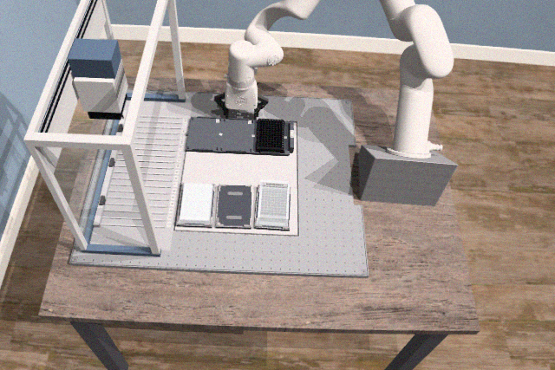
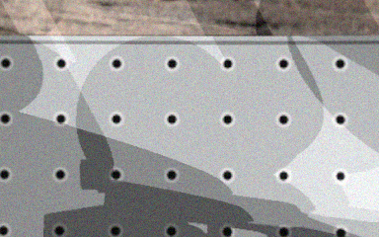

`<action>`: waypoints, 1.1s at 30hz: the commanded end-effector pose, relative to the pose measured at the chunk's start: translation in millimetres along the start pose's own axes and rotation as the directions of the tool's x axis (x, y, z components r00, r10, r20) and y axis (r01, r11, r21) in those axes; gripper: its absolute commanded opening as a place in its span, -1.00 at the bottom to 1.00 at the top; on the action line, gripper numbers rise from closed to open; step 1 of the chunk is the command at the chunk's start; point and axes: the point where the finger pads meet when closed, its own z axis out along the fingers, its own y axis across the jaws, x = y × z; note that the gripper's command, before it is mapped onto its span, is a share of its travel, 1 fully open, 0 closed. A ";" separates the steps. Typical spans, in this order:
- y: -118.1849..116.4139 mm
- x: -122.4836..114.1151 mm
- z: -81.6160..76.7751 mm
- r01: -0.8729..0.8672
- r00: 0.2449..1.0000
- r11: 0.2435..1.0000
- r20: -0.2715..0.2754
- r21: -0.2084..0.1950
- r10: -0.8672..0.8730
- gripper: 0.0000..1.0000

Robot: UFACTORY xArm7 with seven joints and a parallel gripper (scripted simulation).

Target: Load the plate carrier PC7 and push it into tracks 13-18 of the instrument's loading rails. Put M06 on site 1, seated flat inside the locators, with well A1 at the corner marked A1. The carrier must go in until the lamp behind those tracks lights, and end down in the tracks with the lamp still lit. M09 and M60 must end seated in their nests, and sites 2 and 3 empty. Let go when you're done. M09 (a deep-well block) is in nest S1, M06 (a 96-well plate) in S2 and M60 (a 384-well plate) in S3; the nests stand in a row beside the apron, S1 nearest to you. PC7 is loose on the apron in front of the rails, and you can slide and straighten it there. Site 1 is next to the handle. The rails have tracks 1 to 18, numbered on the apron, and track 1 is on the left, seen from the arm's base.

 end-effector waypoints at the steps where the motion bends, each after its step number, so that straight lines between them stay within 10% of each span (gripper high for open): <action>1: -1.7 -0.7 -1.7 0.001 1.000 1.000 0.001 0.004 -0.001 1.00; 33: -1.7 15.9 -1.7 0.001 1.000 1.000 0.001 0.004 -0.001 1.00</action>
